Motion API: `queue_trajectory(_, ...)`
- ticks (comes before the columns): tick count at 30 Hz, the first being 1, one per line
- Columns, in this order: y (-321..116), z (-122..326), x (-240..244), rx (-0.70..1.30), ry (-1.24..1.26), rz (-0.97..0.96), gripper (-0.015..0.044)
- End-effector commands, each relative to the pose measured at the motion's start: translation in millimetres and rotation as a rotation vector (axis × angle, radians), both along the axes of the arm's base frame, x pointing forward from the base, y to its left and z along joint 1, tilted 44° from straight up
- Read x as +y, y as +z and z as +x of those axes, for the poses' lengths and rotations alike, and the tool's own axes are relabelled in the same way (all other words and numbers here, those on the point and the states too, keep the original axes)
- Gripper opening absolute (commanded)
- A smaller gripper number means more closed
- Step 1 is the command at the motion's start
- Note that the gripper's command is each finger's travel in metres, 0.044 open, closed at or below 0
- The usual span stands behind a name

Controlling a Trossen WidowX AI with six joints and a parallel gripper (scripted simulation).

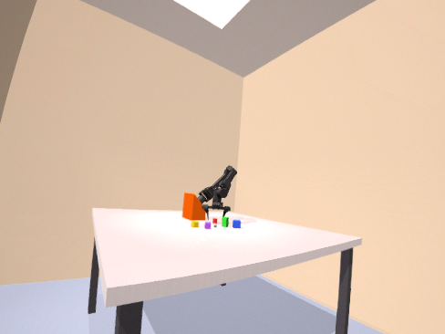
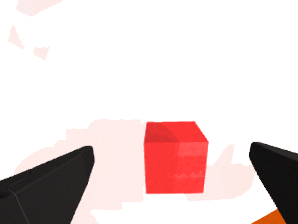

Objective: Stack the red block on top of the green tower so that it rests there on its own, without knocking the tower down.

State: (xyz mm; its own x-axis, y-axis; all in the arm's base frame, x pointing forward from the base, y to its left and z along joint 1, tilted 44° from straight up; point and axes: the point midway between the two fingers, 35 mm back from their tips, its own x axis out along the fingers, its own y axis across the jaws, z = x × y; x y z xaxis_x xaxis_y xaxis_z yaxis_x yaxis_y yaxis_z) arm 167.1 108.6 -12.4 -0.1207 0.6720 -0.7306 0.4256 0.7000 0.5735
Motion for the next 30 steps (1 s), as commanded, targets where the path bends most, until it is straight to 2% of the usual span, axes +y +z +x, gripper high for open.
queue_trajectory(1,-4.8,-2.5,5.1,0.009,-0.003,0.005,0.0440)
queue_trajectory(18,-6.2,-3.1,6.6,0.009,-0.003,0.006,0.0440)
queue_trajectory(30,-6.2,-3.1,6.6,0.009,-0.003,0.006,0.0125)
